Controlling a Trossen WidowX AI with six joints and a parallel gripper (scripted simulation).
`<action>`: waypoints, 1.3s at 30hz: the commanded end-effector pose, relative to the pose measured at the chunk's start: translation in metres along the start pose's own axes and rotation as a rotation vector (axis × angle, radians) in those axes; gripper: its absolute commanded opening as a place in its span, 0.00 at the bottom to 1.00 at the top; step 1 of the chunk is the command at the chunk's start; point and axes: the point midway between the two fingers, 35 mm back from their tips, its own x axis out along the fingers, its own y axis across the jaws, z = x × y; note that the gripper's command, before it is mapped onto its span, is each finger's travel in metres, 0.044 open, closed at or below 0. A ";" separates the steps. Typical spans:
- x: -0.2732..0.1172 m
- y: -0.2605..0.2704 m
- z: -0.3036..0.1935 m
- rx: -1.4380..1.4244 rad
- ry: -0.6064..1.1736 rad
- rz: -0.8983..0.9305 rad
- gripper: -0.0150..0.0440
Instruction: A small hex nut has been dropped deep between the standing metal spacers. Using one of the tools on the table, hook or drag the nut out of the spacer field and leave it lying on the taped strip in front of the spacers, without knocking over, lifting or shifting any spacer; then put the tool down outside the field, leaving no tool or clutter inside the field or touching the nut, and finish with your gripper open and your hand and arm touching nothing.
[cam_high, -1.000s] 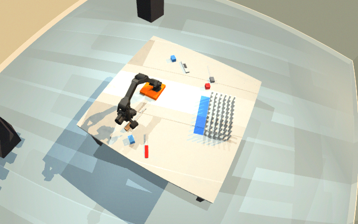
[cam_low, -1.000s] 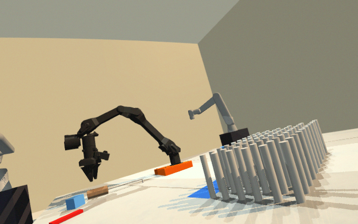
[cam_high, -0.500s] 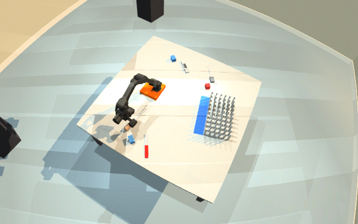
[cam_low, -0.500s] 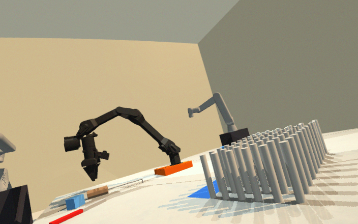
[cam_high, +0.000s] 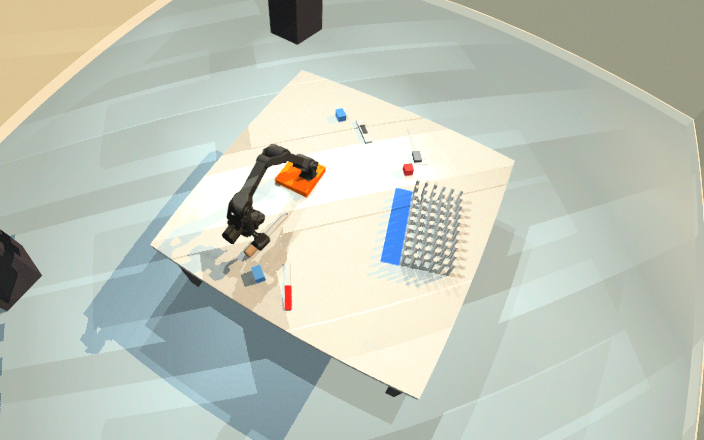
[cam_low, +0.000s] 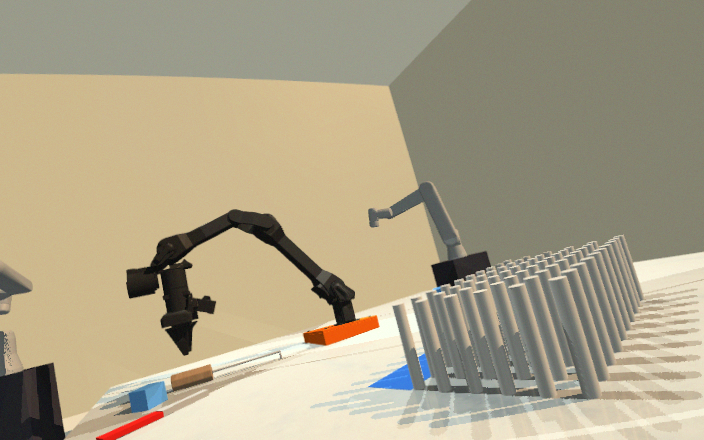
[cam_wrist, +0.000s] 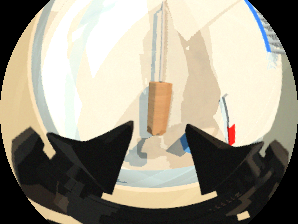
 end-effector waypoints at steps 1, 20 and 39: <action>0.001 0.000 0.000 -0.004 0.000 0.004 0.73; 0.021 0.000 -0.001 -0.004 0.000 0.004 0.73; 0.052 0.000 -0.001 -0.004 0.000 0.004 0.73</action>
